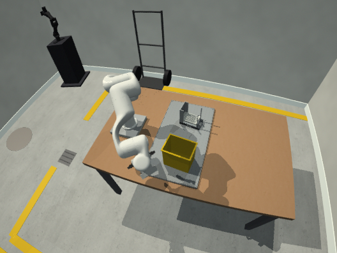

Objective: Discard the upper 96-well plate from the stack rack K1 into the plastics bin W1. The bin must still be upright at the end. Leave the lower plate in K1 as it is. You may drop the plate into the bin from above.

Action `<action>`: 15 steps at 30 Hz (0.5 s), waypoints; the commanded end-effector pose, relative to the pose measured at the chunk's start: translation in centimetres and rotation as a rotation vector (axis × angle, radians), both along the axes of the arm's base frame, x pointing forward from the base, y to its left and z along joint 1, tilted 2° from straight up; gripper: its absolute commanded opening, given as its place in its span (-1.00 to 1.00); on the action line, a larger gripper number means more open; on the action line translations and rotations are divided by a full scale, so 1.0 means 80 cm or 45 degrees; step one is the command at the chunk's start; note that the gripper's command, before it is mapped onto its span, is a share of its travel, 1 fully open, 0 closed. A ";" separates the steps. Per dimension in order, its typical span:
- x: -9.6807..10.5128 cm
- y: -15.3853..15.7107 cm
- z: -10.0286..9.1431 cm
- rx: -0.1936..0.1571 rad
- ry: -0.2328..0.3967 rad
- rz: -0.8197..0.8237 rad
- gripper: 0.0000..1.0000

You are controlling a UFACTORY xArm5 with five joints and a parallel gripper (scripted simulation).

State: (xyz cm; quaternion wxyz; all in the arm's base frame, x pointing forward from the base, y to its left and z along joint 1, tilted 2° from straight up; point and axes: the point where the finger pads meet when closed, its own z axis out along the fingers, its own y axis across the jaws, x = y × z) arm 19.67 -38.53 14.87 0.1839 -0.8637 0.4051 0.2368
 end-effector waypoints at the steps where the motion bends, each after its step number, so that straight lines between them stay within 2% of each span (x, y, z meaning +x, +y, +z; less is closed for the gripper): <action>1: 0.023 0.010 0.009 -0.038 -0.011 0.047 1.00; 3: 0.027 0.012 0.012 -0.040 -0.007 0.050 1.00; 4: 0.038 0.019 0.013 -0.060 -0.021 0.082 1.00; 6: 0.038 0.019 0.013 -0.060 -0.021 0.082 1.00; 7: 0.048 0.026 0.015 -0.079 -0.034 0.114 1.00; 8: 0.035 0.020 0.014 -0.096 -0.025 0.145 1.00; 9: 0.057 0.033 0.018 -0.093 -0.040 0.136 1.00; 13: 0.066 0.039 0.024 -0.098 -0.031 0.142 1.00; 15: 0.085 0.054 0.027 -0.135 -0.063 0.206 1.00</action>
